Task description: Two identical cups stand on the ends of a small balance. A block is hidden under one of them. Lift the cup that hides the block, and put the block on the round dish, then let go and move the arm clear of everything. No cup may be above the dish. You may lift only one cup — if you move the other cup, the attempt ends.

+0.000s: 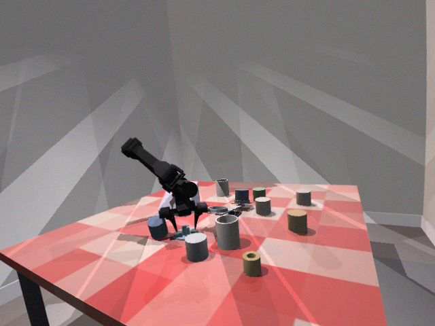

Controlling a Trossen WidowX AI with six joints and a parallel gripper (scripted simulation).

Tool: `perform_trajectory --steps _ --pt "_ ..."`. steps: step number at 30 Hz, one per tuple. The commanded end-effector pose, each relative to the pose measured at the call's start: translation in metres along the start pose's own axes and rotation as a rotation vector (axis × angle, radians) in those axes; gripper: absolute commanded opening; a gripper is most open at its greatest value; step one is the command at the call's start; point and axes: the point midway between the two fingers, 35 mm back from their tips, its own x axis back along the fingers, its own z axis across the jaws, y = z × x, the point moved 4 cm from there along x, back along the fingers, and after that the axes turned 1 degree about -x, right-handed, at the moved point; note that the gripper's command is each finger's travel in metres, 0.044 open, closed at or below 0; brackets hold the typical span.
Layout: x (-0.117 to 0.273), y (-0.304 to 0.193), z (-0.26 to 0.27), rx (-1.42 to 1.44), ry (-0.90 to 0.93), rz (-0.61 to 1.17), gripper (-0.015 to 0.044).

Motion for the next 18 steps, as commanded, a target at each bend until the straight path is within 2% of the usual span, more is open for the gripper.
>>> perform_trajectory --steps 1,5,12,16,18 --pt "0.015 0.000 0.009 0.010 0.035 0.001 0.0440" --pt "0.050 -0.001 0.002 0.003 0.007 0.007 0.0440" --pt "0.058 -0.001 0.000 0.002 0.002 0.006 0.0440" --pt "0.090 -0.001 -0.001 0.004 0.008 0.002 0.0440" --pt "0.092 -0.001 -0.001 0.004 0.009 0.002 0.0440"
